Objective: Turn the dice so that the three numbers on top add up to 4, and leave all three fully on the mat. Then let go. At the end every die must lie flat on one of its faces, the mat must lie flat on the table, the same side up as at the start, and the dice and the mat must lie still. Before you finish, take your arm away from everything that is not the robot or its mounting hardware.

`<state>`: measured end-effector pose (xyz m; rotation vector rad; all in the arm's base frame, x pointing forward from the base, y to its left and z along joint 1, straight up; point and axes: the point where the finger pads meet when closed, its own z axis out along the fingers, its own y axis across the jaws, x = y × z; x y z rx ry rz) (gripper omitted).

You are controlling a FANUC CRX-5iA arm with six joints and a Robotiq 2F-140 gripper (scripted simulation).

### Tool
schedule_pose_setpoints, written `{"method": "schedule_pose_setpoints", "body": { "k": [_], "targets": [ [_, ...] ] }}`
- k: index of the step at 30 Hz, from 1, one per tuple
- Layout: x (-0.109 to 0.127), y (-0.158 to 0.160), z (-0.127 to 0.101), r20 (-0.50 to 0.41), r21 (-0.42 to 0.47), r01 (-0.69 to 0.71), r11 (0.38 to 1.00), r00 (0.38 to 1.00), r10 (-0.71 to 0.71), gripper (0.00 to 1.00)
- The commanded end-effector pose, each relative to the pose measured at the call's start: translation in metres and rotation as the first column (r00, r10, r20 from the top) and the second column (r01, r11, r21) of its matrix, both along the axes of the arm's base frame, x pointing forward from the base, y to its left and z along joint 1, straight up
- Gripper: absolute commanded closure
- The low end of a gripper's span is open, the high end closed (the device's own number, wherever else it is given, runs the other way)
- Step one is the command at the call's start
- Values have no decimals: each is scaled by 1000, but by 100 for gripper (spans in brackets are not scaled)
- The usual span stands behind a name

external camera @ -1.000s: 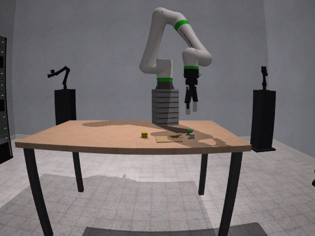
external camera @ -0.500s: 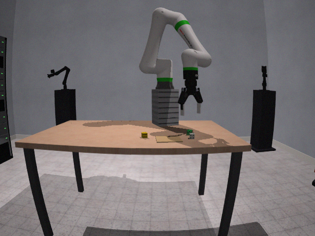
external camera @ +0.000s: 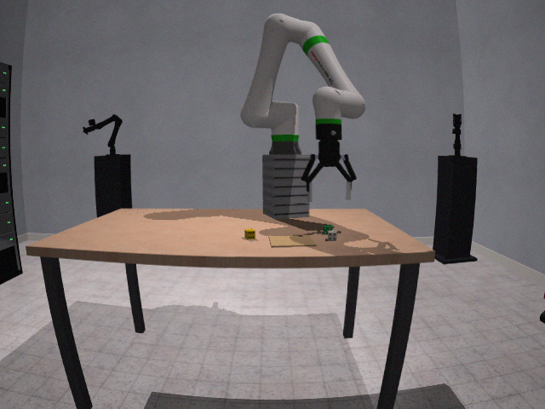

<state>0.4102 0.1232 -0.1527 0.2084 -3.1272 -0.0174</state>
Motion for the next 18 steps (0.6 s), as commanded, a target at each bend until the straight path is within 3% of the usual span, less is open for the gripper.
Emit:
{"method": "schedule_pose_setpoints", "body": {
  "k": [1, 5, 14, 15, 18],
  "targets": [
    [0, -1, -3, 11, -17, 171, 985, 985, -171, 0],
    [-1, -2, -5, 12, -17, 299, 954, 954, -299, 0],
    [-1, -3, -7, 13, -16, 403, 915, 915, -403, 0],
    [-1, -3, -7, 13, -16, 403, 915, 915, -403, 72],
    [-1, -3, -7, 13, -16, 403, 915, 915, -403, 72]
  ]
}}
